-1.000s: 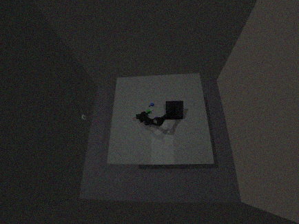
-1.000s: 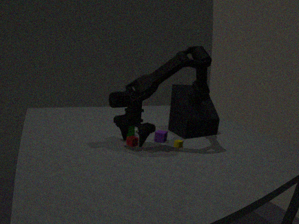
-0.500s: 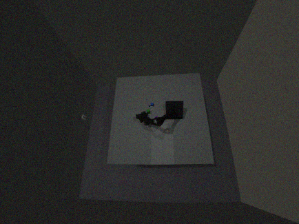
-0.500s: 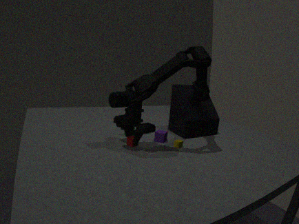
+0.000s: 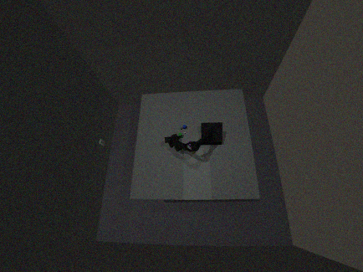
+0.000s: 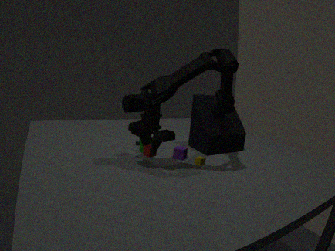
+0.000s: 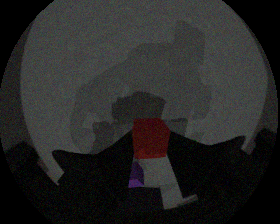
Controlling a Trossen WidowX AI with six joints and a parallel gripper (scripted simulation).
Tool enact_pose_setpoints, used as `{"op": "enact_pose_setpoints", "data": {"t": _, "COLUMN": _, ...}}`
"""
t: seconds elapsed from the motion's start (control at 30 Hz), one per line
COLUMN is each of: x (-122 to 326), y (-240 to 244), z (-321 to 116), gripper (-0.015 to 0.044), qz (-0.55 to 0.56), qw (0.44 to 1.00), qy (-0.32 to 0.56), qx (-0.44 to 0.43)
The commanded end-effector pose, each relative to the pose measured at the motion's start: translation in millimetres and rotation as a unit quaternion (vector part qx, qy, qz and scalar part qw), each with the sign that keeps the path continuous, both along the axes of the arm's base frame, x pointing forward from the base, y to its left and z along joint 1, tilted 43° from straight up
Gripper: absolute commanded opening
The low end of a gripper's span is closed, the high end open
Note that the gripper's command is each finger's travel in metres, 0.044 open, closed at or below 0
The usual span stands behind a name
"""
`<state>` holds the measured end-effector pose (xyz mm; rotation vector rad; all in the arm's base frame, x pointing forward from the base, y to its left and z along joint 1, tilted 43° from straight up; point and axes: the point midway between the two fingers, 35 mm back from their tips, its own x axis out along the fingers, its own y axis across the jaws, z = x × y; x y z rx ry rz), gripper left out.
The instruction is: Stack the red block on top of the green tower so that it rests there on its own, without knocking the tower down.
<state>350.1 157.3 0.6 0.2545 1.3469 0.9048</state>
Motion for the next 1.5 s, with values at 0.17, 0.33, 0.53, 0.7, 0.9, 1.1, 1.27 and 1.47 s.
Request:
{"op": "enact_pose_setpoints", "data": {"t": 0.17, "x": 5.7, "y": -30.6, "z": 35.8, "gripper": 0.0000, "qz": -0.001, "qw": 1.000, "qy": -0.010, "qx": 0.001}}
{"op": "enact_pose_setpoints", "data": {"t": 0.33, "x": 6.5, "y": -47.8, "z": 53.6, "gripper": 0.0000, "qz": -0.001, "qw": 1.000, "qy": -0.010, "qx": 0.001}}
{"op": "enact_pose_setpoints", "data": {"t": 0.53, "x": 7.1, "y": -61.1, "z": 67.5, "gripper": 0.0000, "qz": -0.001, "qw": 1.000, "qy": -0.010, "qx": 0.000}}
{"op": "enact_pose_setpoints", "data": {"t": 0.7, "x": 6.3, "y": -62.6, "z": 66.1, "gripper": 0.0000, "qz": -0.001, "qw": 1.000, "qy": -0.010, "qx": 0.000}}
{"op": "enact_pose_setpoints", "data": {"t": 0.9, "x": 3.7, "y": -90.2, "z": 40.8, "gripper": 0.0000, "qz": -0.001, "qw": 1.000, "qy": -0.010, "qx": -0.004}}
{"op": "enact_pose_setpoints", "data": {"t": 1.1, "x": -6.1, "y": -125.7, "z": 8.2, "gripper": 0.0000, "qz": -0.001, "qw": 1.000, "qy": -0.010, "qx": -0.006}}
{"op": "enact_pose_setpoints", "data": {"t": 1.27, "x": -17.1, "y": -148.6, "z": -13.6, "gripper": 0.0000, "qz": -0.001, "qw": 1.000, "qy": -0.010, "qx": -0.003}}
{"op": "enact_pose_setpoints", "data": {"t": 1.47, "x": -17.5, "y": -142.2, "z": -21.9, "gripper": 0.0000, "qz": -0.001, "qw": 1.000, "qy": -0.010, "qx": -0.003}}
